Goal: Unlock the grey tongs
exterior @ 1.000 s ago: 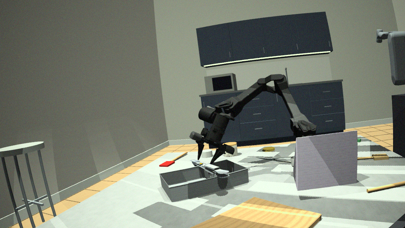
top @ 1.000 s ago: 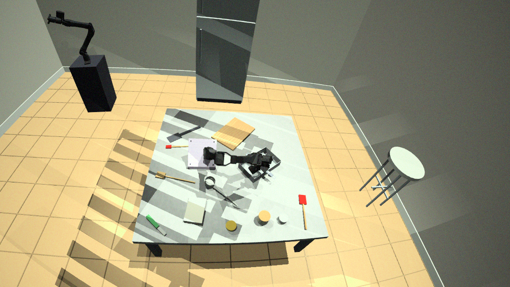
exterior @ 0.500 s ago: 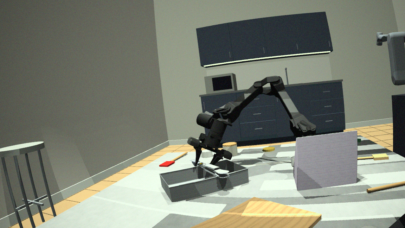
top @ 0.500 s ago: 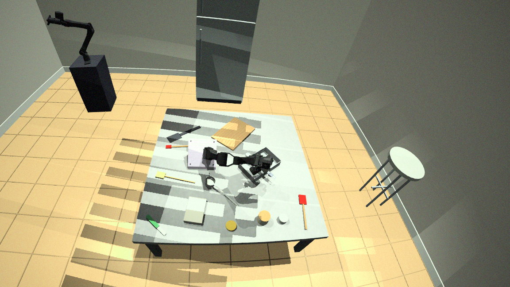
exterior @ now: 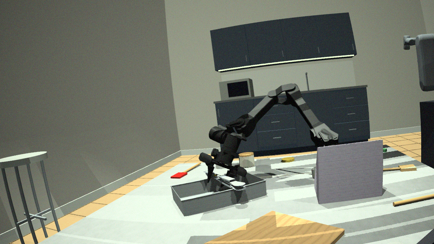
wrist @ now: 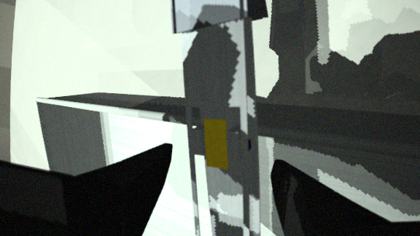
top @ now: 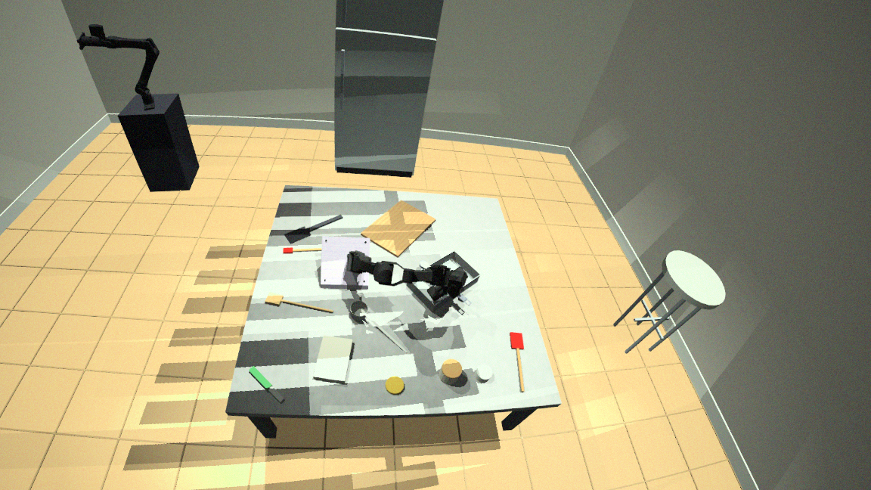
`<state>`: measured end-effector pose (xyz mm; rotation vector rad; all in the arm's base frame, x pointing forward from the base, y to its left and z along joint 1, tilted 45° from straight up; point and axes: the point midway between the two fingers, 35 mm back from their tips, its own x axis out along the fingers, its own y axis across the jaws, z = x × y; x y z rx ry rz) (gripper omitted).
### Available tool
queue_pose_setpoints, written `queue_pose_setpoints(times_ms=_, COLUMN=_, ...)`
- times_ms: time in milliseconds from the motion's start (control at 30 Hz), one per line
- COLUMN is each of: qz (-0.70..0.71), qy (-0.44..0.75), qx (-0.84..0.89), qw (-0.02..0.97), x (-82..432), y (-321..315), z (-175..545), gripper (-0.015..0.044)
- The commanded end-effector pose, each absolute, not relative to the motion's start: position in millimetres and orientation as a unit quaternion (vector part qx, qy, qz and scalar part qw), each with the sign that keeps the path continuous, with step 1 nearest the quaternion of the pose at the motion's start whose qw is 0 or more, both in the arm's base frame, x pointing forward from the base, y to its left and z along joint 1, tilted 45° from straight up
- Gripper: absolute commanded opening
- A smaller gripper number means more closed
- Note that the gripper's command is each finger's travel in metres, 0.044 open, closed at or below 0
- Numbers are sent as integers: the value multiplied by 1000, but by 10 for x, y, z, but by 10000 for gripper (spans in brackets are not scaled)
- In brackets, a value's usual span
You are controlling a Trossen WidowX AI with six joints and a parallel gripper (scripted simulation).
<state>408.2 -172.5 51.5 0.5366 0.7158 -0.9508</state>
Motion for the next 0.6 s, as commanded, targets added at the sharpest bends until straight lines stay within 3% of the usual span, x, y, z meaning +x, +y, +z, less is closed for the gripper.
queue_pose_setpoints(times_ms=0, qz=-440, qy=335, qx=249, qw=795, x=4112, y=-1747, z=474, gripper=260)
queue_pose_setpoints(times_ms=167, qz=-443, qy=333, qx=250, qw=794, x=4085, y=-1732, z=504, gripper=129)
queue_pose_setpoints(times_ms=567, qz=-443, qy=333, qx=250, qw=794, x=4085, y=-1732, z=504, gripper=49)
